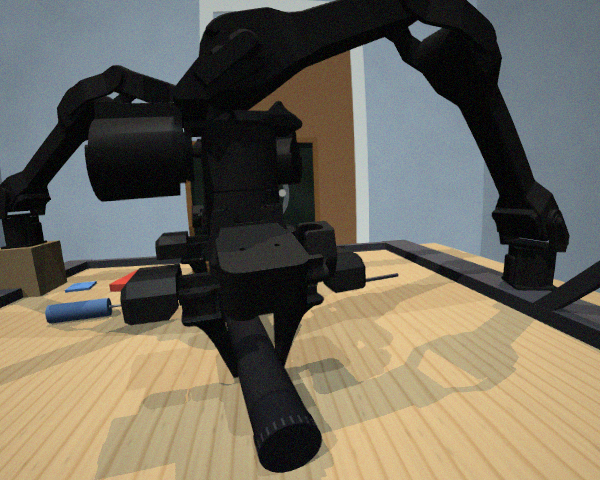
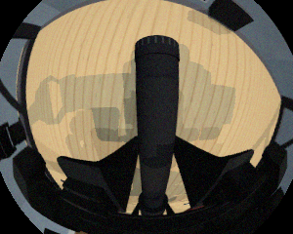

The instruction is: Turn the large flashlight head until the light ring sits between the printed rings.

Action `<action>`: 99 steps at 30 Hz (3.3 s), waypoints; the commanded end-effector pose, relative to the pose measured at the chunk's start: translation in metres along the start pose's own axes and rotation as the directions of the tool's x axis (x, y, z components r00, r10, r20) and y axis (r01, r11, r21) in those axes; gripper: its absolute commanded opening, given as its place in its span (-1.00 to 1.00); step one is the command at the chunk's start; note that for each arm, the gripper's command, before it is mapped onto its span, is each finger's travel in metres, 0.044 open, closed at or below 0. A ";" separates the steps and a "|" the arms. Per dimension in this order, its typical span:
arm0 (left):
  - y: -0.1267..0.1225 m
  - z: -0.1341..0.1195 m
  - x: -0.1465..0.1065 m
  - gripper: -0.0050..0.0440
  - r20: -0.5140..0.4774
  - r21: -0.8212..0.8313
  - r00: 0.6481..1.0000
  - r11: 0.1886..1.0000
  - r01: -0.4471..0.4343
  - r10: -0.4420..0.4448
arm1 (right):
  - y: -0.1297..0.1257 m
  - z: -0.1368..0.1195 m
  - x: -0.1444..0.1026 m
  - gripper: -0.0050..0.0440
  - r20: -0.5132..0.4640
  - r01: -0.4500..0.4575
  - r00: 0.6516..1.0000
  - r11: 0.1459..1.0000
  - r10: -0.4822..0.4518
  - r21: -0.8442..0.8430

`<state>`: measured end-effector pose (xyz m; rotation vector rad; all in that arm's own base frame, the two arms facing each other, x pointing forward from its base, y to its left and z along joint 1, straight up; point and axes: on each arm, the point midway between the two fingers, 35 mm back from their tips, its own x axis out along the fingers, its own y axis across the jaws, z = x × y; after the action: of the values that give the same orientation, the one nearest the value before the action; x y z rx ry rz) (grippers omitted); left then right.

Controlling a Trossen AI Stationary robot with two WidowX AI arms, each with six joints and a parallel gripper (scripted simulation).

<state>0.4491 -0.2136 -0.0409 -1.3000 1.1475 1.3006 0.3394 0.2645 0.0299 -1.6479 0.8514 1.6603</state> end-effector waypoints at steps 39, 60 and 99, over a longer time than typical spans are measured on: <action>0.003 -0.002 -0.008 0.13 -0.012 -0.028 0.904 0.904 0.426 -0.427 | -0.005 0.000 -0.012 -0.26 0.001 0.034 0.999 0.999 -0.034 0.002; 0.007 -0.002 -0.018 1.00 -0.013 -0.026 0.907 0.907 0.421 -0.422 | -0.005 0.000 -0.012 -0.26 0.001 0.034 0.999 0.999 -0.034 0.002; 0.024 -0.001 -0.057 1.00 -0.014 -0.026 0.906 0.906 0.424 -0.424 | -0.005 0.000 -0.012 -0.26 0.001 0.034 0.999 0.999 -0.034 0.002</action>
<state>0.4215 -0.2163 0.0018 -1.4575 0.8177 1.0048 0.3384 0.2650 0.0299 -1.6469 0.8503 1.6655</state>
